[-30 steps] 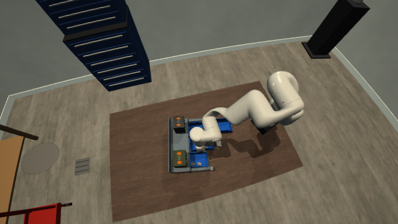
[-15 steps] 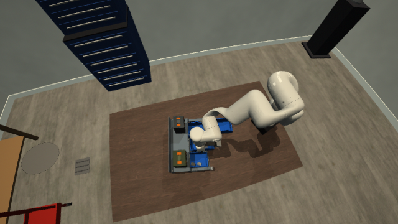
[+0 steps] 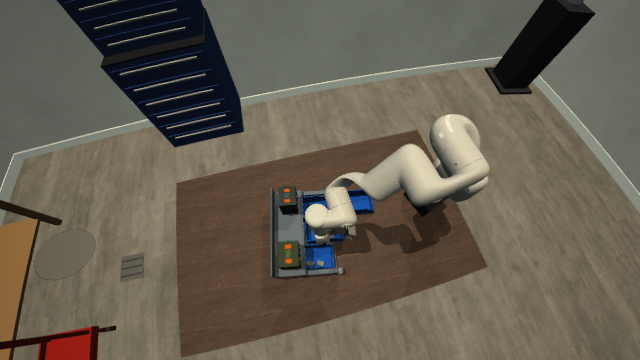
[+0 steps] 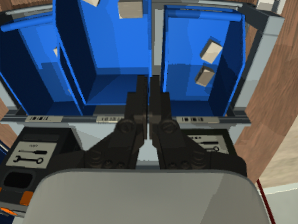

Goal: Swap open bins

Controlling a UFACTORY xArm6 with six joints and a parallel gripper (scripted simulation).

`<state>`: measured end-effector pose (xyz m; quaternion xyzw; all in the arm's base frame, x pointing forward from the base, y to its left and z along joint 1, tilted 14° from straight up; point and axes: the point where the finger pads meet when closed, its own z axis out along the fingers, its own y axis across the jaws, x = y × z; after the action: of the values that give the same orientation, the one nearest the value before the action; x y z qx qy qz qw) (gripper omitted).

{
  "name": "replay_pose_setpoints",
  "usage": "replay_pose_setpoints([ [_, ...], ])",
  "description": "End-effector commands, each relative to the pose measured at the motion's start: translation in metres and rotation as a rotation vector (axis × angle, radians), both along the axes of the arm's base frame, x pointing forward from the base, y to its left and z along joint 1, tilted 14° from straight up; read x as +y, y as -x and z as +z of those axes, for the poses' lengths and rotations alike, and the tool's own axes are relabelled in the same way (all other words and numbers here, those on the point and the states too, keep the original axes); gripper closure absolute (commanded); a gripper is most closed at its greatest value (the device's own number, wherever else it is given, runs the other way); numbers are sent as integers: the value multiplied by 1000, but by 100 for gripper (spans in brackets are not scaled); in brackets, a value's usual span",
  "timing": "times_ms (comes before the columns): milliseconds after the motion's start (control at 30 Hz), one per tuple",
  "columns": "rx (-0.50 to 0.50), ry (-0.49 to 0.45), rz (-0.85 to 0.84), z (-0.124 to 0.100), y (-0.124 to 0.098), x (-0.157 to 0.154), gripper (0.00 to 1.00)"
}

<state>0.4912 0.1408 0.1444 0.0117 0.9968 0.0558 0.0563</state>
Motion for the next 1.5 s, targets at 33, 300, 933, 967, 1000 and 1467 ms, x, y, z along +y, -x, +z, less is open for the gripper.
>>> replay_pose_setpoints([
  [33, -4, -2, -9, 2, -1, 0, 100],
  [300, 4, -26, -186, -5, 11, -4, 100],
  [933, 94, -182, -1068, -51, 105, -37, 100],
  [967, 97, -191, -1107, -53, 108, -39, 100],
  [1000, 99, -201, -1153, -54, 111, -40, 100],
  [1467, 87, -265, -1548, -57, 116, -42, 100],
])
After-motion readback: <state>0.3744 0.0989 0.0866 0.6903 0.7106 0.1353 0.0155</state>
